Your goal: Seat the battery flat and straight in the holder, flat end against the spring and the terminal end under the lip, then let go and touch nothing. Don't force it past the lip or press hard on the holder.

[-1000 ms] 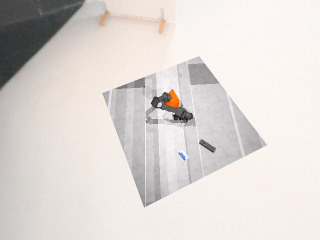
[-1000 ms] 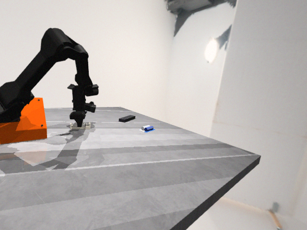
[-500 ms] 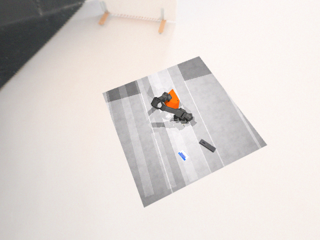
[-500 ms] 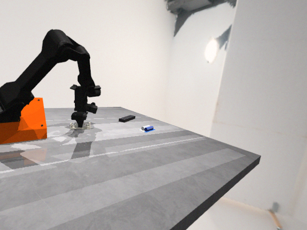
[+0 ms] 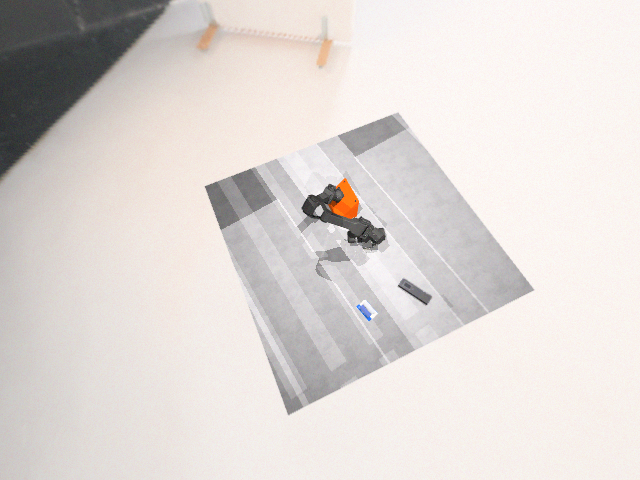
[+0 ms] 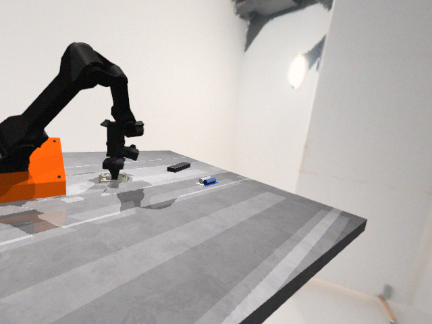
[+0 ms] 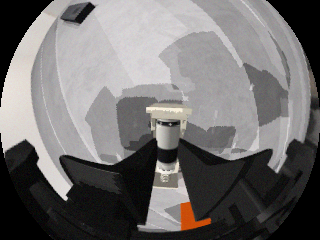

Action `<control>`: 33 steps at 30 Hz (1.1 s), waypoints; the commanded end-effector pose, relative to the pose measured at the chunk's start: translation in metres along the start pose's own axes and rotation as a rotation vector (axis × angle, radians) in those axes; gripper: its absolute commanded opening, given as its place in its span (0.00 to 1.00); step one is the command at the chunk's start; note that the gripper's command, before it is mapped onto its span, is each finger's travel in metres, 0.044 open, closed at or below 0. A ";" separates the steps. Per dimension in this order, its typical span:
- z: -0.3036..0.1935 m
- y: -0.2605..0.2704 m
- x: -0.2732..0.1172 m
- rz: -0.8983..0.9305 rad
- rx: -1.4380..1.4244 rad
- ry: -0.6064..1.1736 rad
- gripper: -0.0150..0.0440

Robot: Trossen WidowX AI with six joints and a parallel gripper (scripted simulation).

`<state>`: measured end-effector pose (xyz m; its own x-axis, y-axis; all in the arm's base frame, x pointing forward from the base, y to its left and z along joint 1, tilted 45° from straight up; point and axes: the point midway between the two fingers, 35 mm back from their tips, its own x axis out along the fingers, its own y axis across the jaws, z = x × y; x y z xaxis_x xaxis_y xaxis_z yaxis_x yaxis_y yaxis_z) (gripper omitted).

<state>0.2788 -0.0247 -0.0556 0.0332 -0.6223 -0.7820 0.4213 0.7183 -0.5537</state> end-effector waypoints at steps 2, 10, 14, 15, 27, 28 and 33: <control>0.001 0.000 0.000 0.000 -0.001 -0.002 0.36; 0.001 0.000 -0.002 0.000 -0.001 -0.001 0.54; 0.000 0.001 -0.010 0.001 0.000 0.000 0.54; 0.000 0.001 -0.012 0.001 0.001 0.001 0.54; 0.000 0.009 -0.063 0.004 0.001 -0.001 0.85; -0.001 0.010 -0.073 0.004 0.001 0.001 0.89; -0.003 0.011 -0.087 0.003 0.001 0.003 1.00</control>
<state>0.2796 0.0357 0.0023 0.0455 -0.6213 -0.7823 0.4145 0.7242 -0.5510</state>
